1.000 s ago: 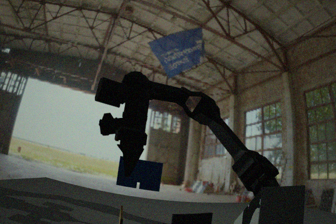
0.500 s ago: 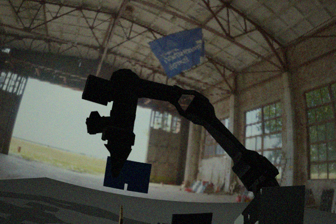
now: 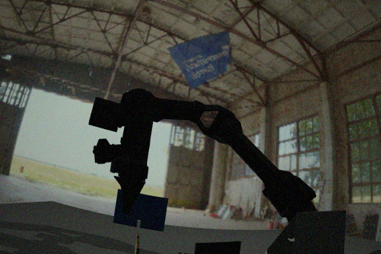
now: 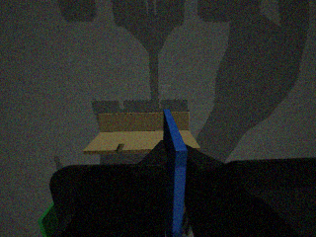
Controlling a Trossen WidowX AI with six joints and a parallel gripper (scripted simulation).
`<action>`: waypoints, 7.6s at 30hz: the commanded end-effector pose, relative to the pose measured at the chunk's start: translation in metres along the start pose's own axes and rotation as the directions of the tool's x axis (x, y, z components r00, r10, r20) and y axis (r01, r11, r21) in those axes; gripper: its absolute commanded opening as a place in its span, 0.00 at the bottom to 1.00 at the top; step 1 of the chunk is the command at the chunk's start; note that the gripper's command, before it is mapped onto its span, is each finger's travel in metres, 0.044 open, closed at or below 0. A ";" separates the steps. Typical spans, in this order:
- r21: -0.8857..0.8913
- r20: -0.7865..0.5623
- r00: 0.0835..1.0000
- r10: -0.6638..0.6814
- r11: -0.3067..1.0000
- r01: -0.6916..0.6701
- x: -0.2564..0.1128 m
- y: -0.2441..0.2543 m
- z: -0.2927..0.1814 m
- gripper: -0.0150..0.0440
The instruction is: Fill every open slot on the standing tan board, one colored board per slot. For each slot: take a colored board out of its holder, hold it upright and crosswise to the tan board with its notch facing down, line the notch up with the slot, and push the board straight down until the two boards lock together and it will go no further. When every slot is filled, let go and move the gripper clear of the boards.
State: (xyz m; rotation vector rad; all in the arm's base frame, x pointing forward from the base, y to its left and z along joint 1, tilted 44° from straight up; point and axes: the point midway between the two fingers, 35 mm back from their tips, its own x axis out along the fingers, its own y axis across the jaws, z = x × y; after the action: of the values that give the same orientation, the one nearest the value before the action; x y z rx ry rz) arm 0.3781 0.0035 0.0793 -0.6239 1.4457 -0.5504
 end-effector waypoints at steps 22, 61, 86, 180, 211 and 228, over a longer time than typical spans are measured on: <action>-0.007 -0.003 1.000 -0.005 1.000 0.005 0.010 0.000 -0.002 0.25; -0.007 -0.003 1.000 -0.006 1.000 0.006 0.030 0.000 -0.002 0.25; -0.007 -0.003 1.000 -0.006 1.000 0.006 0.040 0.000 -0.003 0.25; -0.007 -0.003 1.000 -0.007 1.000 0.007 0.052 -0.001 -0.001 0.25; 0.008 -0.002 1.000 -0.005 1.000 0.005 0.052 0.000 -0.001 0.25; 0.008 -0.002 1.000 -0.005 1.000 0.005 0.052 0.000 -0.001 0.54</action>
State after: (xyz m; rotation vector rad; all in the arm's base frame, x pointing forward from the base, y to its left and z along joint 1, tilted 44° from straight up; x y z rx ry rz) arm 0.3803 -0.0320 0.0421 -0.6218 1.4436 -0.5601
